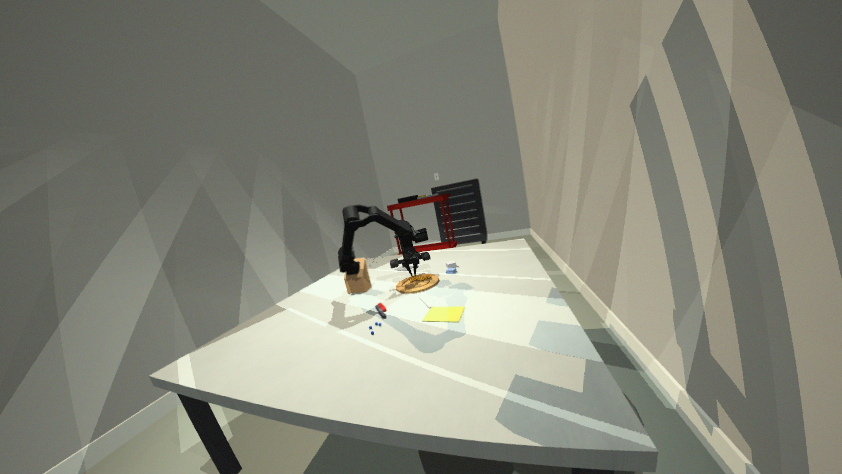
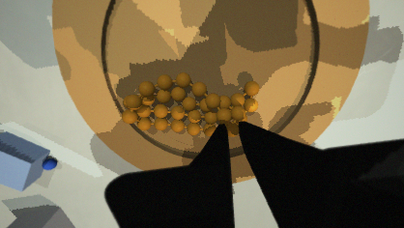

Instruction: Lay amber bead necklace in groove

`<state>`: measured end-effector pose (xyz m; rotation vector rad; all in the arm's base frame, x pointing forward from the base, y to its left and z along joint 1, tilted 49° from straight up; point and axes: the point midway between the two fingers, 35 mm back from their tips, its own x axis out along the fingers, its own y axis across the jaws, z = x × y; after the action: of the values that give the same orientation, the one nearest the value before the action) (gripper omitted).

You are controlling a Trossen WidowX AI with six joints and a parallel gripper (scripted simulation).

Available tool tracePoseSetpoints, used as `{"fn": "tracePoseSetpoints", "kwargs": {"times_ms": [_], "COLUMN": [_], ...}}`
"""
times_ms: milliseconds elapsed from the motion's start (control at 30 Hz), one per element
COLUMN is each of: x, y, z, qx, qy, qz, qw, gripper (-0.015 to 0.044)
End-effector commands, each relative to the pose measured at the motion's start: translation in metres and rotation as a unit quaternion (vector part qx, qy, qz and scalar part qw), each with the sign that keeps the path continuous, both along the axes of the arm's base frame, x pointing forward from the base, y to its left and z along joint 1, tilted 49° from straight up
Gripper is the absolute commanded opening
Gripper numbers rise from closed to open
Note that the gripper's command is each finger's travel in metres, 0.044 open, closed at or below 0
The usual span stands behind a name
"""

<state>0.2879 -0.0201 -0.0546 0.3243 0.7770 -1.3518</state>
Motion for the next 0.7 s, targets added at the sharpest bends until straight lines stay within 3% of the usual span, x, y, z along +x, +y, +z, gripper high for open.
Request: {"fn": "tracePoseSetpoints", "kwargs": {"times_ms": [0,667], "x": [-0.012,-0.023], "y": [0.005,0.002], "z": [-0.008,-0.021], "qx": [0.001,-0.001], "qy": [0.003,0.003], "qz": [-0.001,-0.001], "qw": [1.0,1.0], "gripper": [0.0,0.0]}}
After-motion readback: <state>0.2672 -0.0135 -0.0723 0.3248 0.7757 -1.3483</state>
